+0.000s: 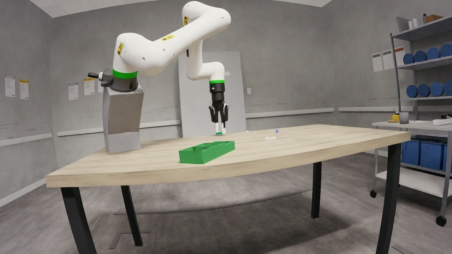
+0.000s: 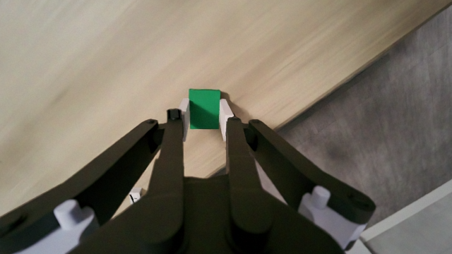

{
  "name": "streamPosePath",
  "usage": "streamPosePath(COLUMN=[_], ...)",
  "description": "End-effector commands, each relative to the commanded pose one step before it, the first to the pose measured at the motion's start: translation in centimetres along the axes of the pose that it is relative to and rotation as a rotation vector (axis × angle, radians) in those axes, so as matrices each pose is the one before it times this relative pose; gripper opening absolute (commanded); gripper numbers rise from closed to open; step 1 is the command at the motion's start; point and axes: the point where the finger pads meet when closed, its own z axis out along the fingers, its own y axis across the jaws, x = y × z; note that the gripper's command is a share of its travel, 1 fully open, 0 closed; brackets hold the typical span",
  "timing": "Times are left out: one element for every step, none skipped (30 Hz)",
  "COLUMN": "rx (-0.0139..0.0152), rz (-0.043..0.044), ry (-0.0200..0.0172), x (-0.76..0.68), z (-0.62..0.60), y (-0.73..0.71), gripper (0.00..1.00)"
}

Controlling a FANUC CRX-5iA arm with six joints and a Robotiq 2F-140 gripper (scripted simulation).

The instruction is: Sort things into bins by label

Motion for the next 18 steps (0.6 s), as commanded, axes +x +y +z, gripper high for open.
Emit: streamPosePath(rx=[-0.00007, 0.0, 0.0, 0.0, 0.0, 0.0, 0.0, 0.0, 0.0, 0.0, 0.0, 0.0, 0.0, 0.0, 0.0, 0.0, 0.0, 0.0], rz=[-0.00003, 0.0, 0.0, 0.0, 0.0, 0.0, 0.0, 0.0, 0.0, 0.0, 0.0, 0.0, 0.0, 0.0, 0.0, 0.0, 0.0, 0.0], ry=[-0.00021, 0.0, 0.0, 0.0, 0.0, 0.0, 0.0, 0.0, 0.0, 0.0, 0.0, 0.0, 0.0, 0.0, 0.0, 0.0, 0.0, 0.0], x=[-0.018, 0.0, 0.0, 0.0, 0.0, 0.0, 0.0, 0.0, 0.0, 0.0, 0.0, 0.0, 0.0, 0.0, 0.0, 0.0, 0.0, 0.0], z=[-1.192, -0.333, -0.333, -0.333, -0.333, -0.333, -0.333, -0.333, -0.333, 0.0, 0.0, -0.333, -0.333, -0.333, 0.0, 0.0, 0.0, 0.0], y=[0.0, 0.0, 0.0, 0.0, 0.0, 0.0, 0.0, 0.0, 0.0, 0.0, 0.0, 0.0, 0.0, 0.0, 0.0, 0.0, 0.0, 0.0], gripper=[0.29, 0.29, 0.29, 0.29, 0.29, 0.29, 0.29, 0.29, 0.29, 0.29, 0.29, 0.29, 0.29, 0.29, 0.29, 0.29, 0.29, 0.29])
